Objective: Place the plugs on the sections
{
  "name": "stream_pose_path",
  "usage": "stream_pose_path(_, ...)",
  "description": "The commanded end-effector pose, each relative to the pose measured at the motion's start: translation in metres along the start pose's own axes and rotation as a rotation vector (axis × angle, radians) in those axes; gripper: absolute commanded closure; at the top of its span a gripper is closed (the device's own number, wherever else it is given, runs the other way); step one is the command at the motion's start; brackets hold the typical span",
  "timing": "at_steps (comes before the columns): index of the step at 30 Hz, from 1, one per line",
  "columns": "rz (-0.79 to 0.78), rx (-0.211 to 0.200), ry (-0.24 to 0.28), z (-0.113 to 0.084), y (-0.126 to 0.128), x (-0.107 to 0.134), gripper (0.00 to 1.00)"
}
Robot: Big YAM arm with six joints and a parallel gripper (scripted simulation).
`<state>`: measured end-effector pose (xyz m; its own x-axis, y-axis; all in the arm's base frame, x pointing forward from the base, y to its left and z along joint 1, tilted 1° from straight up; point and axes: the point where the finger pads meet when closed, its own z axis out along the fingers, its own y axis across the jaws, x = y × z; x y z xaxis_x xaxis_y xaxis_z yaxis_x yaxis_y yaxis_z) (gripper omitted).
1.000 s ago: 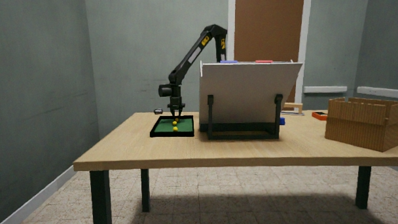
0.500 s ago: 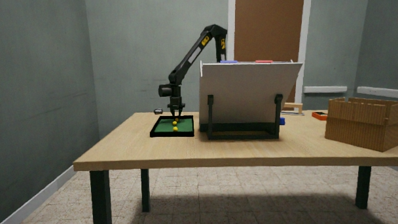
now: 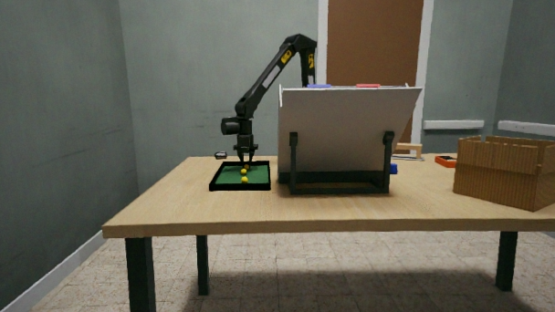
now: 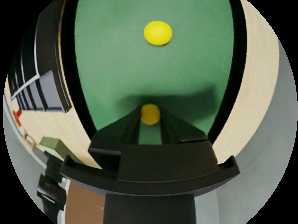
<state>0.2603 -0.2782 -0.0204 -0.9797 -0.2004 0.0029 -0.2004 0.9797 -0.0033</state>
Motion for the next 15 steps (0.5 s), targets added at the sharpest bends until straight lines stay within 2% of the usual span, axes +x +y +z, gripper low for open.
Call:
stream_pose_path(1, 0.006, 0.021, -0.01, -0.0019, -0.0061, 0.0039, 1.0)
stream_pose_path(15, 0.006, 0.027, -0.013, -0.0051, -0.007, 0.0033, 1.0)
